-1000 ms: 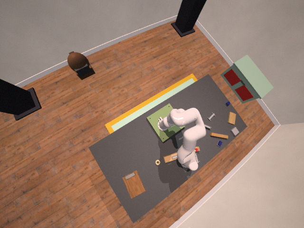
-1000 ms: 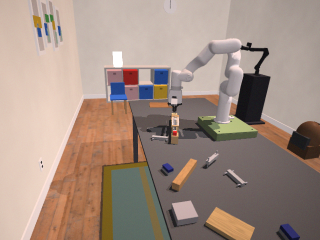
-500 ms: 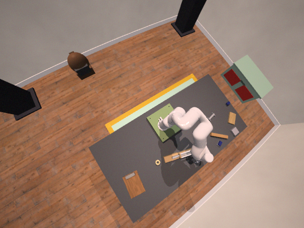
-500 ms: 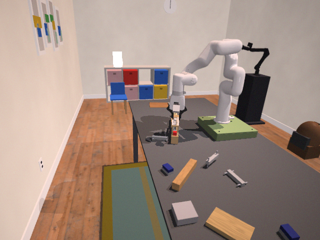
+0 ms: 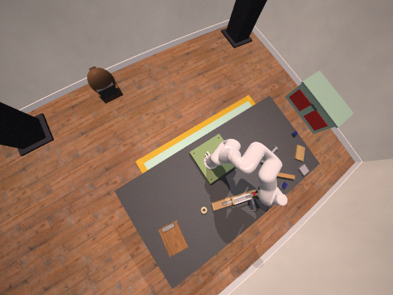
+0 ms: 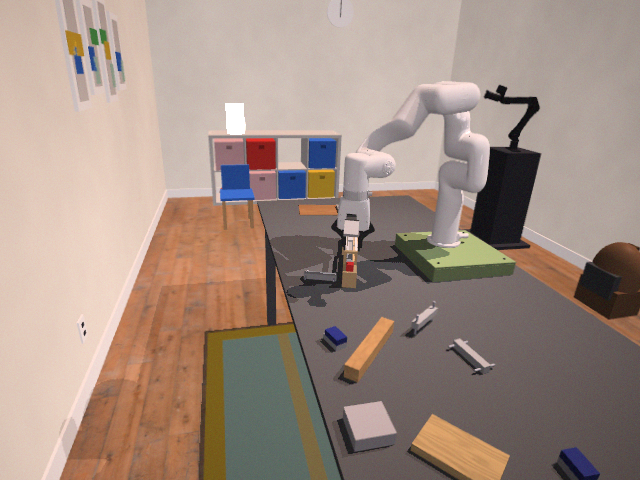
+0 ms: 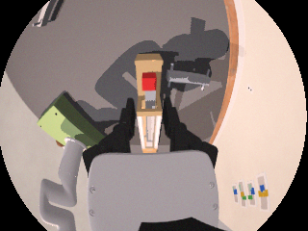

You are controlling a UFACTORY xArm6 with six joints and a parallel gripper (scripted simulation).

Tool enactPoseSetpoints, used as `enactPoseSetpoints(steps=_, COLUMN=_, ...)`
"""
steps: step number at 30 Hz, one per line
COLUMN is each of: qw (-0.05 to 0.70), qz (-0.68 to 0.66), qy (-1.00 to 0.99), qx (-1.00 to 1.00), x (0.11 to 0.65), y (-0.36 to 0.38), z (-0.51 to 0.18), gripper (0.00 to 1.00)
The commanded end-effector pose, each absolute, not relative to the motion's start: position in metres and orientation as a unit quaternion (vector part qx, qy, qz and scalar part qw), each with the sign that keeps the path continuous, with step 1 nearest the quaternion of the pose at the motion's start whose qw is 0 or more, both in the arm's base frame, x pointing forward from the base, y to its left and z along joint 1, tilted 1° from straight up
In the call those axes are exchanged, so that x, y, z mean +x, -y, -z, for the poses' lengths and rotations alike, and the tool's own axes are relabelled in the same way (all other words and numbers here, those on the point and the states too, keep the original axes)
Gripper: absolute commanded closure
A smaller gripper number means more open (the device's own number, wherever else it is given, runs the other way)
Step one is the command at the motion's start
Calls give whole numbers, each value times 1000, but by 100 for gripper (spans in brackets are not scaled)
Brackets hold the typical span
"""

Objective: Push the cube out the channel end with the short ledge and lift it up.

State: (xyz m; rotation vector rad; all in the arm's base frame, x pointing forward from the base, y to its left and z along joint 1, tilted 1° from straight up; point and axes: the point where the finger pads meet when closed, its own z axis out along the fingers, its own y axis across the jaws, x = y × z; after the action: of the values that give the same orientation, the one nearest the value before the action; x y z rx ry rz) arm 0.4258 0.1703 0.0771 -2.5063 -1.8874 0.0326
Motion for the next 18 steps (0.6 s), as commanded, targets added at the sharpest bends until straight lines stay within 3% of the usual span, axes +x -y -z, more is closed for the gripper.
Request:
enactPoseSetpoints(steps=1, qw=1, qz=-10, qy=601, qx=-799, x=429, y=-173, z=-78, gripper=57)
enactPoseSetpoints(steps=11, qw=1, qz=-10, qy=601, qx=-799, x=429, y=-173, z=-77, gripper=57)
enactPoseSetpoints(steps=18, qw=1, qz=-10, qy=601, qx=-799, x=429, y=-173, z=-38, gripper=57)
